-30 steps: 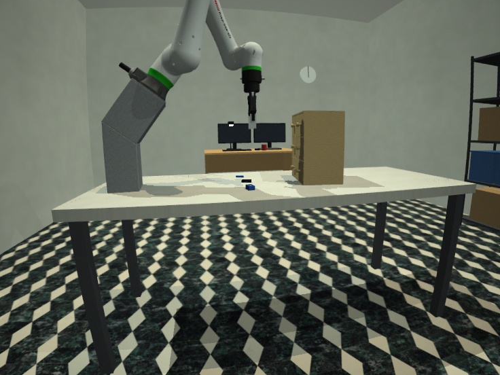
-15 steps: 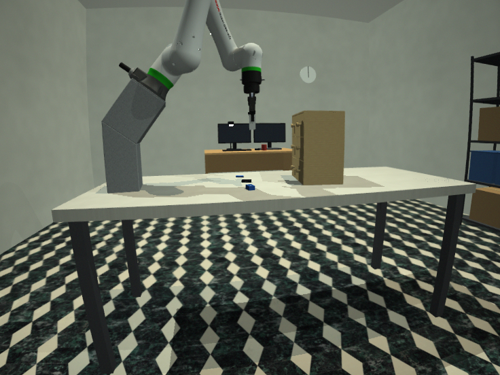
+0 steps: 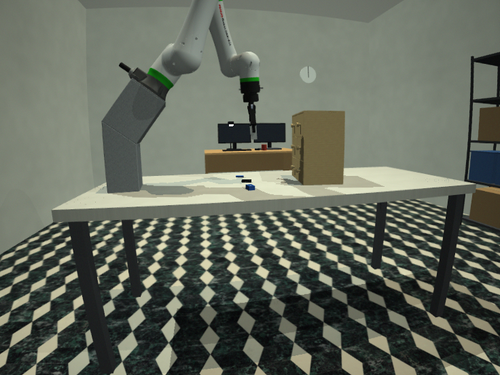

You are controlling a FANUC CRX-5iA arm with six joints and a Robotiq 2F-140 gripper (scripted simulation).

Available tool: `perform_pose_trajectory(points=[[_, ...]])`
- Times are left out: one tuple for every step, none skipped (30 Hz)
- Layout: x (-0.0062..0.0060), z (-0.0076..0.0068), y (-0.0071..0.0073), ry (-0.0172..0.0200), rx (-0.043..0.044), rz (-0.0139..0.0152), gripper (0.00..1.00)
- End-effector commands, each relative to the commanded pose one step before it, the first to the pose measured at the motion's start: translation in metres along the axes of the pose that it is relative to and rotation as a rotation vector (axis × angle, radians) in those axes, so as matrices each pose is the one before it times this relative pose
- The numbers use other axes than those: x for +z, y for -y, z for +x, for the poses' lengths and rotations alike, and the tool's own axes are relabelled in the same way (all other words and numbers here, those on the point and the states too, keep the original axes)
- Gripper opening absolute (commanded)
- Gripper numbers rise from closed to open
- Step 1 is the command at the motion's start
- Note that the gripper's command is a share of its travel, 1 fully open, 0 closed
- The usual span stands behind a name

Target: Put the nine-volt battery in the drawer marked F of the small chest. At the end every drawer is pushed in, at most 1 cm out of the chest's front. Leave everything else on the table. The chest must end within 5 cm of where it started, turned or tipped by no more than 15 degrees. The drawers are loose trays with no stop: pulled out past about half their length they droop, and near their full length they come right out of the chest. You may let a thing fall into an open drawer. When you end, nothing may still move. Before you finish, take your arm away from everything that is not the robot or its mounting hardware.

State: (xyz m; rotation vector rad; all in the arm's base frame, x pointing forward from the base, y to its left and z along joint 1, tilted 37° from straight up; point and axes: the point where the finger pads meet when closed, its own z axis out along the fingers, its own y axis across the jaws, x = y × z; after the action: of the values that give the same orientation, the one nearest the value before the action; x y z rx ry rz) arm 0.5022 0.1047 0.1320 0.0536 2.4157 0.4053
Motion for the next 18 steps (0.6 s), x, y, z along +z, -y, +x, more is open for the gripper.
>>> perform_pose_trajectory(points=[[0.04375,-0.01574,-0.03455,0.09762,-0.00243,-0.12883,1.0],[0.0,0.0,0.0,0.0,0.0,0.0,1.0],[0.0,0.0,0.0,0.0,0.0,0.0,1.0],[0.01253,-0.00673,-0.00569,0.05023,0.00219,-0.02856,1.0],[0.0,0.0,0.0,0.0,0.0,0.0,1.0],[0.01143,-0.00735,-0.00202,0.05709,0.00162,-0.01904,1.0],[0.0,0.0,0.0,0.0,0.0,0.0,1.0],[0.0,0.0,0.0,0.0,0.0,0.0,1.0],[0.00984,-0.00768,0.00185,0.0624,-0.00021,-0.00809,1.0],[0.0,0.0,0.0,0.0,0.0,0.0,1.0],[0.00788,-0.00772,0.00558,0.06568,-0.00325,0.00331,1.0],[0.0,0.0,0.0,0.0,0.0,0.0,1.0],[0.00573,-0.00749,0.00886,0.0667,-0.00723,0.01414,1.0],[0.00359,-0.00705,0.01145,0.04688,-0.01006,0.02184,1.0],[0.0,0.0,0.0,0.01789,-0.0014,0.00161,1.0],[0.00163,-0.00649,0.0132,0.01557,-0.01009,0.02044,1.0],[0.0,0.0,0.0,0.02096,-0.0023,0.0039,1.0],[-0.00024,-0.00588,0.01405,0.01666,-0.01158,0.01951,1.0]])
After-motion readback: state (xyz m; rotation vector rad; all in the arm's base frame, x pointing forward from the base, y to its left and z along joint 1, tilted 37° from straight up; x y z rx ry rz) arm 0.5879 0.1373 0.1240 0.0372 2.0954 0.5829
